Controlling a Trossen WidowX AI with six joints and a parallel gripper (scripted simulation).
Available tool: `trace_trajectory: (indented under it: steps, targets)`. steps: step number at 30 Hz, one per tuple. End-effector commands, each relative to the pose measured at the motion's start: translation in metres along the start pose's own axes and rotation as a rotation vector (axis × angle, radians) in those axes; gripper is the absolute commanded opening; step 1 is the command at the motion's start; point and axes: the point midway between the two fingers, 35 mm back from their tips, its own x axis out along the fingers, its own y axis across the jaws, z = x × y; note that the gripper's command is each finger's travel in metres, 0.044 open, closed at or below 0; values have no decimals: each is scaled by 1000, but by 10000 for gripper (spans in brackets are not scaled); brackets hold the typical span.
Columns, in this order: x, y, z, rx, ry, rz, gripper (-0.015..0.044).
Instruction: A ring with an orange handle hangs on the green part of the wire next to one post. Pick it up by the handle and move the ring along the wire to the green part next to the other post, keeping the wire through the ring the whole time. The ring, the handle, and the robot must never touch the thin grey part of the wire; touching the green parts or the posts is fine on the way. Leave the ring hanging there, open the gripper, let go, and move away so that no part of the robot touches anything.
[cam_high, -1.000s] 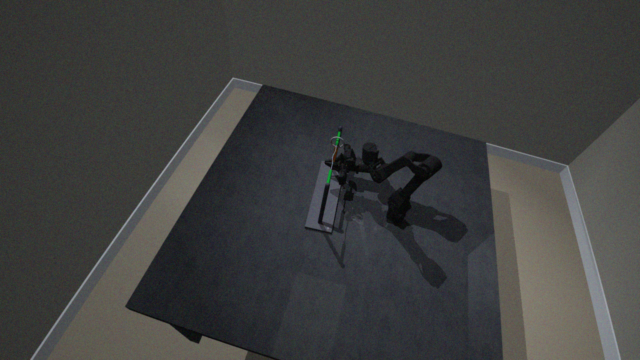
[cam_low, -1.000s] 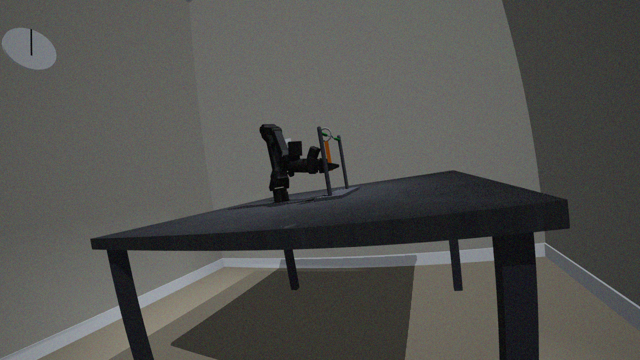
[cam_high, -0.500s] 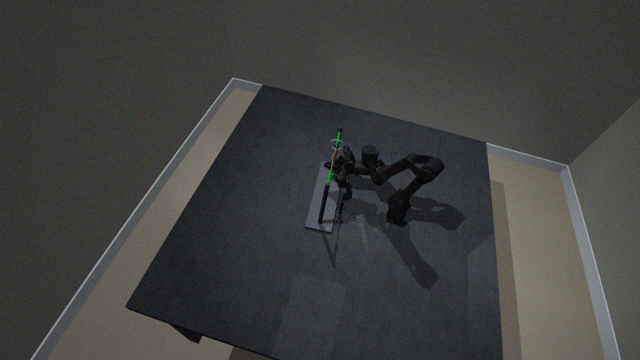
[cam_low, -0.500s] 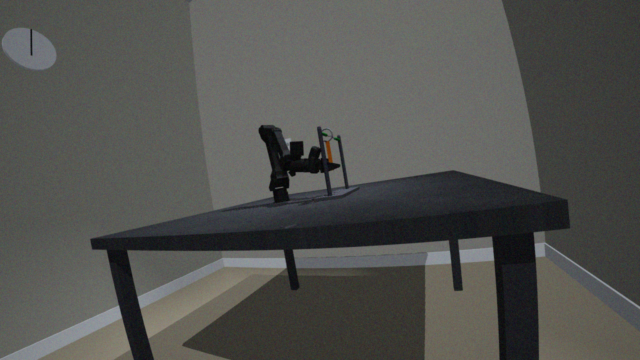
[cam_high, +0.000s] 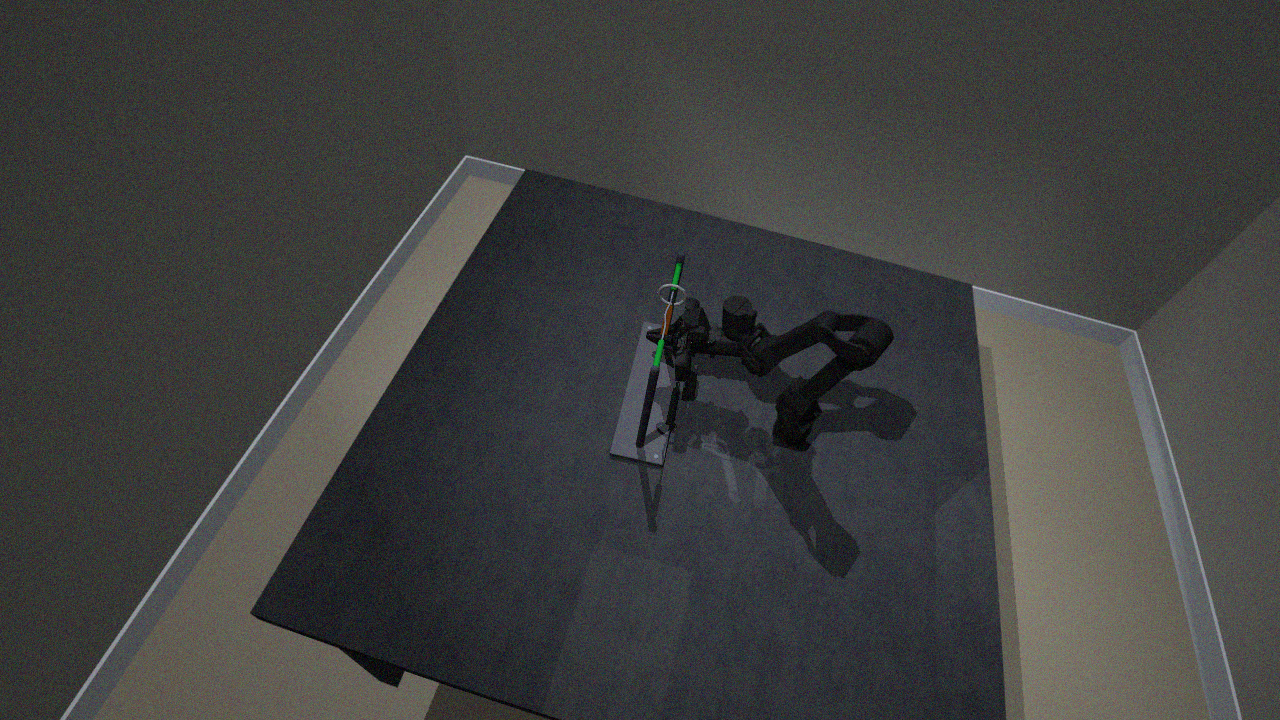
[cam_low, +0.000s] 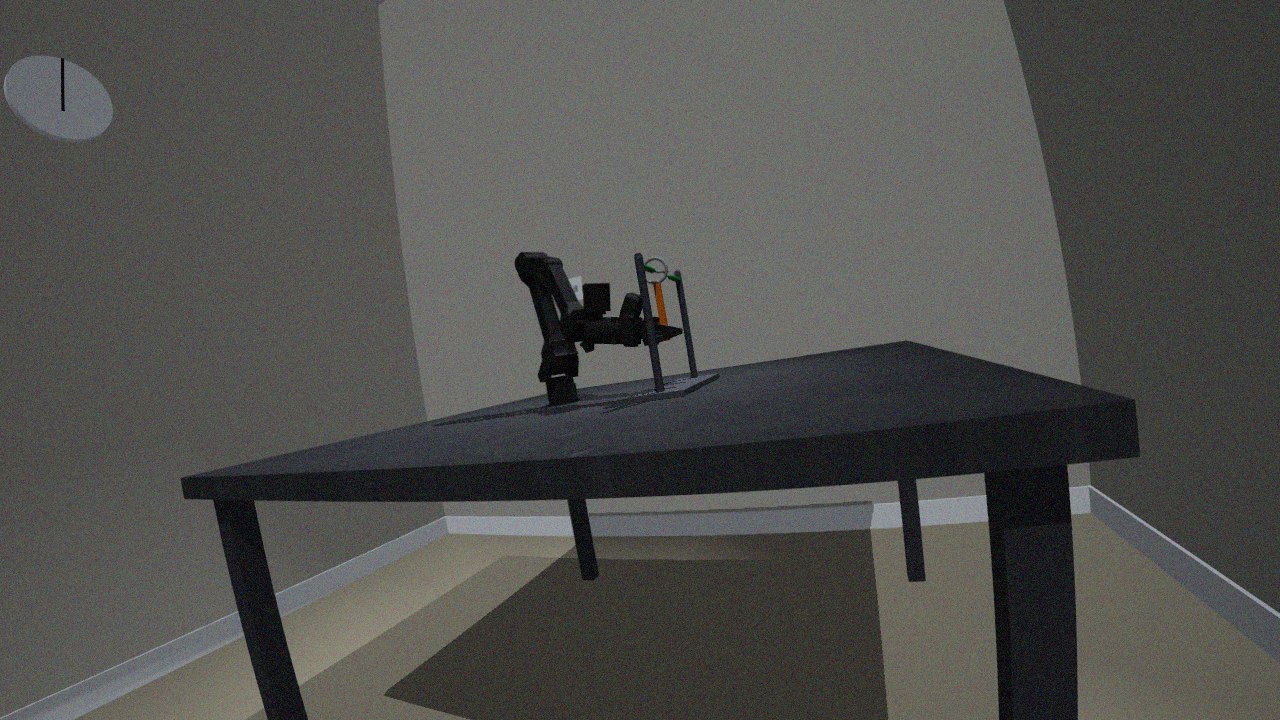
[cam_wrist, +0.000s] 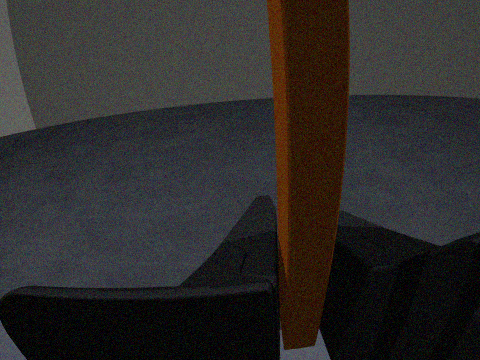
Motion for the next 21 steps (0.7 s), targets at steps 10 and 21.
trace_trajectory:
  steps: [10, 21]
  targets:
    - [0, 15, -1, 38, 3, -21, -150]
    - [1, 32, 0, 91, 2, -53, -150]
